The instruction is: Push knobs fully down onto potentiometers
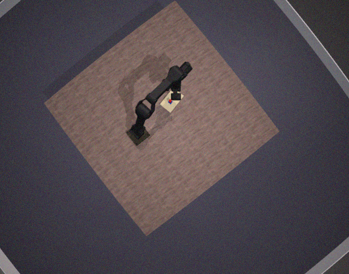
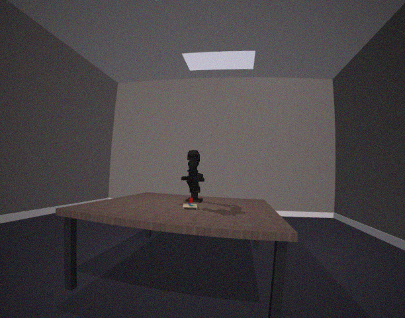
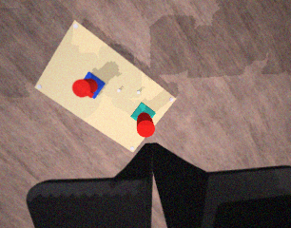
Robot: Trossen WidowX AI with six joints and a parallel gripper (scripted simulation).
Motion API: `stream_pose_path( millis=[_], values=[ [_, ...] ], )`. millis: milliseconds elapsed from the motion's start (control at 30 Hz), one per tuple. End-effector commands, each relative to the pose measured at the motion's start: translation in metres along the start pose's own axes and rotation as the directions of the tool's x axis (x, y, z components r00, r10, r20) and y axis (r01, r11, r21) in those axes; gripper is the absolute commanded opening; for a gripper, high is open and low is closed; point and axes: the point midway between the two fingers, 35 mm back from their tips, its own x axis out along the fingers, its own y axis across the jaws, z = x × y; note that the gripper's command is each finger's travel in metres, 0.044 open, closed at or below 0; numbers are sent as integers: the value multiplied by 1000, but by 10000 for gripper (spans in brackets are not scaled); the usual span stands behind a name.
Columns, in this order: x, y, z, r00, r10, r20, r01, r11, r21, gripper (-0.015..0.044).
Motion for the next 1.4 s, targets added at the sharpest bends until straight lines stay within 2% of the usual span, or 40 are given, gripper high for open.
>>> stream_pose_path(
  millis=[0, 300, 600, 1000, 1367],
  values=[
    [1, 1, -1, 1000, 5, -4, -4, 993, 121, 0],
    [2, 1, -1, 1000, 4, -4, -2, 907, 420, 0],
    [3, 1, -1, 1000, 4, -4, 0, 734, 679, 0],
    [4, 1, -1, 1000, 4, -5, 3, 396, 918, 0],
    [6, 0, -1, 1000, 4, -5, 5, 26, 1000, 0]
  ],
)
